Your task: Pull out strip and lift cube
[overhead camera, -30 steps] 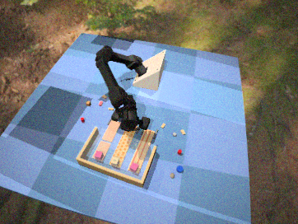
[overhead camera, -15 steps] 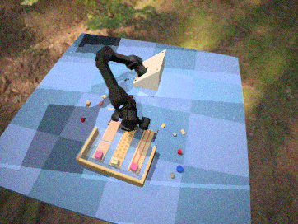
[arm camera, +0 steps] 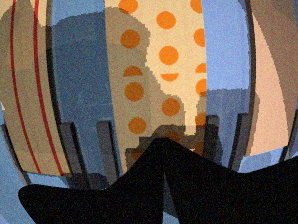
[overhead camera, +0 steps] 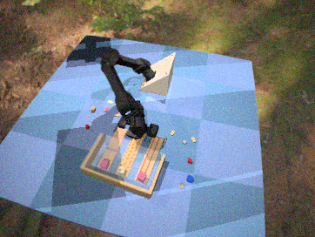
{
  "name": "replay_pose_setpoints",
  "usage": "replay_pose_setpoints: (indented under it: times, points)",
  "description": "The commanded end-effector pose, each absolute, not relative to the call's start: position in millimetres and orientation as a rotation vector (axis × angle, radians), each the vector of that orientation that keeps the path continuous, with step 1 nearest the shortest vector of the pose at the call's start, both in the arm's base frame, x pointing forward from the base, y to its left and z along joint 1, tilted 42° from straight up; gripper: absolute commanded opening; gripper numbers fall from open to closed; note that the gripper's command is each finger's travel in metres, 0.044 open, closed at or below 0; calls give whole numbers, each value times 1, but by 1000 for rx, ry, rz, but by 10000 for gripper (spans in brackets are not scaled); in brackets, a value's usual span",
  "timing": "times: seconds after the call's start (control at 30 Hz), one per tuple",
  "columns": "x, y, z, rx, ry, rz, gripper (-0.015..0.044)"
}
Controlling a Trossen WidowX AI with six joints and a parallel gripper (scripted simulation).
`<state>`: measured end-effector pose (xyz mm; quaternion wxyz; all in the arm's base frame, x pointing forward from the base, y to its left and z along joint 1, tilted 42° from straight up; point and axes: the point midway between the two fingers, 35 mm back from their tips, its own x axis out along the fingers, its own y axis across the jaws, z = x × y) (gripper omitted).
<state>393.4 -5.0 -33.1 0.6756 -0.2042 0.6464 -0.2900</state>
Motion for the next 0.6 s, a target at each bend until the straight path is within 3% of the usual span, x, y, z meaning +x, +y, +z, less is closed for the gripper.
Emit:
replay_pose_setpoints:
  times: [0.0,0.57]
  points:
    - [394,-7,-34,-463,1453,-655,0]
    - [394,-8,-35,-463,1453,-655,0]
